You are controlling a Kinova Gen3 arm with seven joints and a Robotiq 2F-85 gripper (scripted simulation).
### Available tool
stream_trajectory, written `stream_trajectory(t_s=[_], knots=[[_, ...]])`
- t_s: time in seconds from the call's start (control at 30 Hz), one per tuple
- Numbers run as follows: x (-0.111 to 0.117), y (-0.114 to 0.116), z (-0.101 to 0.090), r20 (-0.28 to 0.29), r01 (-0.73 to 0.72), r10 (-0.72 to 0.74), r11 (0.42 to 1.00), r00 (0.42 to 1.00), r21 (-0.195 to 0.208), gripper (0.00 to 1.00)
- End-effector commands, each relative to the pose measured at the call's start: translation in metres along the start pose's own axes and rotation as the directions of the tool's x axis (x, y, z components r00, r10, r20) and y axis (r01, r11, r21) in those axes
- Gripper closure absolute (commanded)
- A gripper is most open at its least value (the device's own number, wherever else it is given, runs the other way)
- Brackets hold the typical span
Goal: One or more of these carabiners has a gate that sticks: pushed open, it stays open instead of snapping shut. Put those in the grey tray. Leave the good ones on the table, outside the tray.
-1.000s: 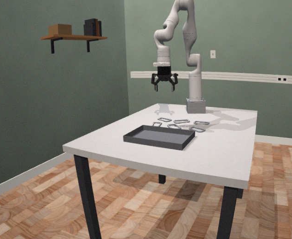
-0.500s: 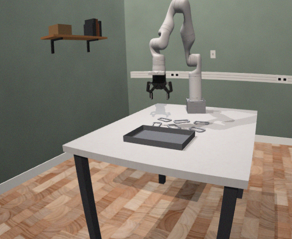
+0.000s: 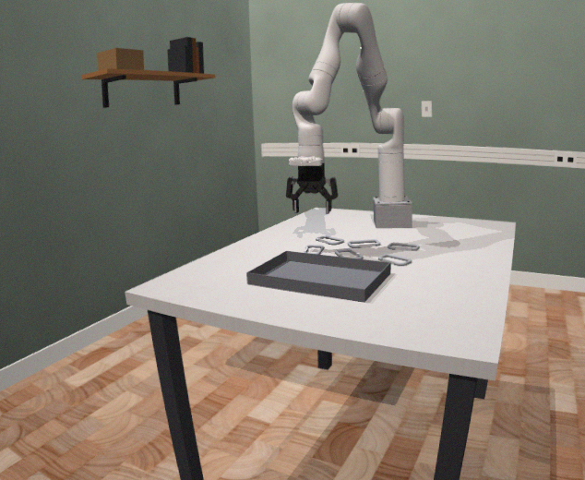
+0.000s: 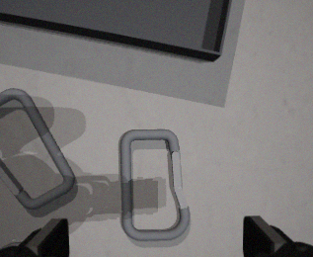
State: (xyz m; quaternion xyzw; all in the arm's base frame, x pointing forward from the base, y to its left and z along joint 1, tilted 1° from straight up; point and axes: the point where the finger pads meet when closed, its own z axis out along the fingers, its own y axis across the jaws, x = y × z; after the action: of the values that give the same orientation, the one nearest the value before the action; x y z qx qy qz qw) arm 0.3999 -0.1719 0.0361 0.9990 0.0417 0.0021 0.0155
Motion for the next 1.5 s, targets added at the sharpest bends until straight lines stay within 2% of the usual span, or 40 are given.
stream_trajectory(t_s=[0.0,0.1,0.13,0.67,0.7,1.23,1.27,1.47], knots=[[0.0,0.001,0.003,-0.001,0.002,-0.002,1.0,1.0,0.002,0.0],[0.0,0.001,0.003,-0.001,0.002,-0.002,1.0,1.0,0.002,0.0],[0.0,0.002,0.032,0.0,-0.002,0.002,1.0,1.0,0.0,0.0],[0.0,0.002,0.032,0.0,-0.002,0.002,1.0,1.0,0.0,0.0],[0.0,0.001,0.083,0.001,0.008,-0.008,1.0,1.0,0.007,0.0],[0.0,0.001,0.083,0.001,0.008,-0.008,1.0,1.0,0.007,0.0],[0.0,0.0,0.105,0.002,0.003,-0.003,1.0,1.0,0.008,0.0],[0.0,0.0,0.105,0.002,0.003,-0.003,1.0,1.0,0.008,0.0]])
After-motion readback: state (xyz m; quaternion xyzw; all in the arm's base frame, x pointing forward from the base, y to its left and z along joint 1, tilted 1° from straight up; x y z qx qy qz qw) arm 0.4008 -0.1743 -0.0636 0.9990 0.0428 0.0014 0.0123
